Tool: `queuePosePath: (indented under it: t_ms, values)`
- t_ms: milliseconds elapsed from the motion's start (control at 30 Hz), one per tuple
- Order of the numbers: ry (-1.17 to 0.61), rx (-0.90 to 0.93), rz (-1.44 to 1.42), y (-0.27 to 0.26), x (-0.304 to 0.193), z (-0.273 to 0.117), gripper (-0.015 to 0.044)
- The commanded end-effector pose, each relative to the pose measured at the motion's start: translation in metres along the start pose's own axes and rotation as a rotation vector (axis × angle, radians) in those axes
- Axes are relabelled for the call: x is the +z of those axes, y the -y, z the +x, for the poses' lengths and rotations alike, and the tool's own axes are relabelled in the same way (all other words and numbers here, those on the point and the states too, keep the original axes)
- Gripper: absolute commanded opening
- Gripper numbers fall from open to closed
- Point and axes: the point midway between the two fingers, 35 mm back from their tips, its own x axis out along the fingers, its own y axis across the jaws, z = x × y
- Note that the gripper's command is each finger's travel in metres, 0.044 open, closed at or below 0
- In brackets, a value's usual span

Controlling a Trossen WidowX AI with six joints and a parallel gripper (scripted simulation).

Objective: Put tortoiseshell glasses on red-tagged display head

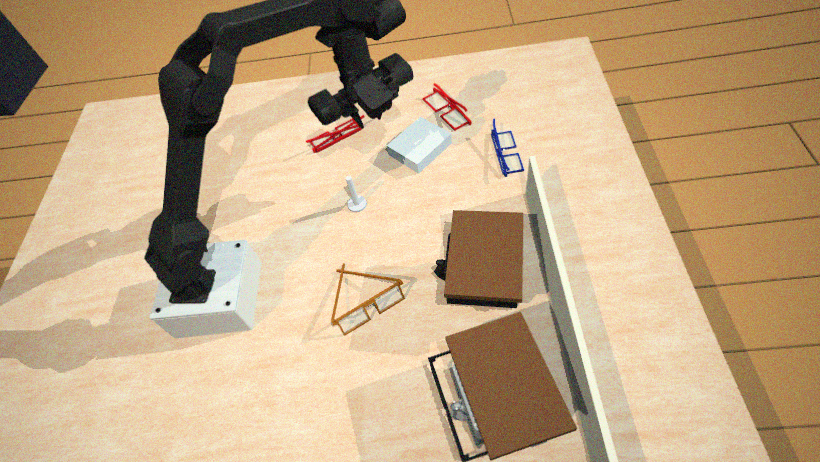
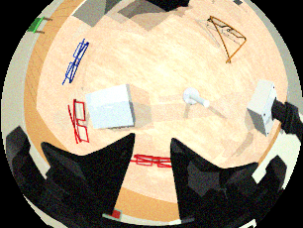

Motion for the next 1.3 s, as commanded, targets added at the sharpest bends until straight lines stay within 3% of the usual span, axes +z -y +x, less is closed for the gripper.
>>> queuePosePath:
  t_ms: [0,333,667,1267]
  values:
    - [-0.001,0.003,0.000,-0.001,0.000,0.000,0.0200]
    - [0.000,0.003,-0.010,0.000,0.003,0.000,0.0200]
    - [0.016,-0.013,-0.543,0.036,0.126,0.022,0.0200]
    - [0.012,-0.041,-1.190,0.135,0.233,0.052,0.0200]
